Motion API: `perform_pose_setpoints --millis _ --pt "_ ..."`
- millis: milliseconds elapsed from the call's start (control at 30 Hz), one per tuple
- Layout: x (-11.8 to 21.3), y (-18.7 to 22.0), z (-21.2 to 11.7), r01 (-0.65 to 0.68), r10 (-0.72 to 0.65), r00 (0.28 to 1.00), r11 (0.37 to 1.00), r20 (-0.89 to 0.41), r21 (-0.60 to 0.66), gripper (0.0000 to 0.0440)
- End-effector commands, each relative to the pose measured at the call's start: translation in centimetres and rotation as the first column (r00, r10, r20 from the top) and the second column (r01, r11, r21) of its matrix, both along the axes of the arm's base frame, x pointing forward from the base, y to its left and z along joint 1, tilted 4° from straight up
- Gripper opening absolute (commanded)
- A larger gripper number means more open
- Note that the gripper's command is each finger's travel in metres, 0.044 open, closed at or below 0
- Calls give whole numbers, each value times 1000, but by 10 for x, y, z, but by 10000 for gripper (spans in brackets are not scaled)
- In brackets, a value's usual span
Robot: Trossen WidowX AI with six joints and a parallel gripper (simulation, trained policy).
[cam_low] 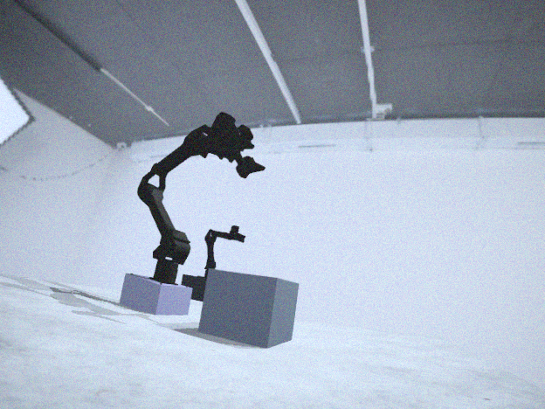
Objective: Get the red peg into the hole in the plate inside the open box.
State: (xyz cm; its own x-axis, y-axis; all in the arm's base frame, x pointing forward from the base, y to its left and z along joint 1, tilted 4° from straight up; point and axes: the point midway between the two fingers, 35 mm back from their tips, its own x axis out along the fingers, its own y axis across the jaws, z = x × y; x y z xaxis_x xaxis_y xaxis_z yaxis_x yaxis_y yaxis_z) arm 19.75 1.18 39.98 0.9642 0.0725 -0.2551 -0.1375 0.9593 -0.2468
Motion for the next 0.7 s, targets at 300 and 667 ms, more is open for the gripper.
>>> perform_pose_setpoints --millis 300,667 --pt "10 34 -58 9 81 951 958 -298 288 440" --pt "6 63 -106 167 128 821 878 -556 449 440"
